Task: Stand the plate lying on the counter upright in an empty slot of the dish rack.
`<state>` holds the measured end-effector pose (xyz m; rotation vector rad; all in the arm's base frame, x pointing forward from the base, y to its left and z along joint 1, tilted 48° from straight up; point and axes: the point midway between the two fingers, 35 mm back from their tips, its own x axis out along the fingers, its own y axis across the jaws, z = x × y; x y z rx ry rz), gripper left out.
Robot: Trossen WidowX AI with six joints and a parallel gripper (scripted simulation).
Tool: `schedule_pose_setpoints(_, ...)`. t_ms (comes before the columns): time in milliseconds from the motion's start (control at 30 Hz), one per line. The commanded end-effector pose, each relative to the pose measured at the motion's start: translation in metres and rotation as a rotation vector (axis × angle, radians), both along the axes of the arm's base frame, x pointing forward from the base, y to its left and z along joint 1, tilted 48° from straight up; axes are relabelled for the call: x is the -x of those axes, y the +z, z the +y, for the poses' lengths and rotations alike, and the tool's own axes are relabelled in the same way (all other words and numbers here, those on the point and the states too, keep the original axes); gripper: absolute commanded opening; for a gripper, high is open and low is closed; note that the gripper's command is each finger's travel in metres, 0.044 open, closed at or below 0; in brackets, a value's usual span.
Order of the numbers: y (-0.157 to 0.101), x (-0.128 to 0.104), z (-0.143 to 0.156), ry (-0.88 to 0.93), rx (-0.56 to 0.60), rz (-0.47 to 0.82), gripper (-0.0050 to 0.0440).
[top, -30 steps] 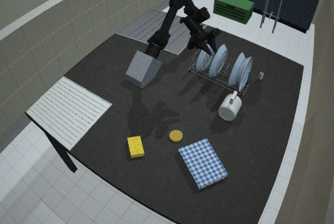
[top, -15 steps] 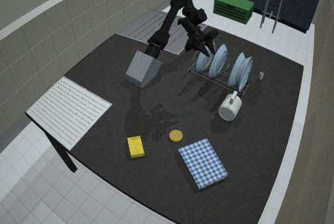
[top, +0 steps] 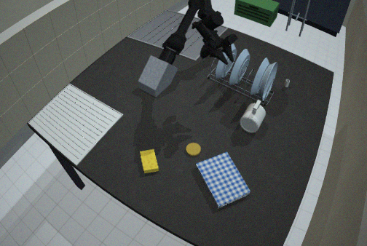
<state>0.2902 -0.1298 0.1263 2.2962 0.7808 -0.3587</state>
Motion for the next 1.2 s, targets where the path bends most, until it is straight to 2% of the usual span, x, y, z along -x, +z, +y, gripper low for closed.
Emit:
schedule_pose_setpoints(0, -0.004, 0.001, -0.002, 0.003, -0.002, -0.003, 0.0154)
schedule_pose_setpoints(667, -0.018, 0.007, -0.015, -0.004, -0.009, -0.016, 0.0154)
schedule_pose_setpoints(833, 0.006, 0.001, -0.051, -0.003, 0.023, -0.026, 0.0154)
schedule_pose_setpoints(1100, 0.019, 0.002, -0.067, -0.002, 0.023, -0.022, 0.0154)
schedule_pose_setpoints(1133, 0.021, 0.005, -0.067, -0.002, -0.005, -0.004, 0.0154)
schedule_pose_setpoints(1167, 0.028, 0.003, -0.077, -0.001, 0.025, -0.022, 0.0154)
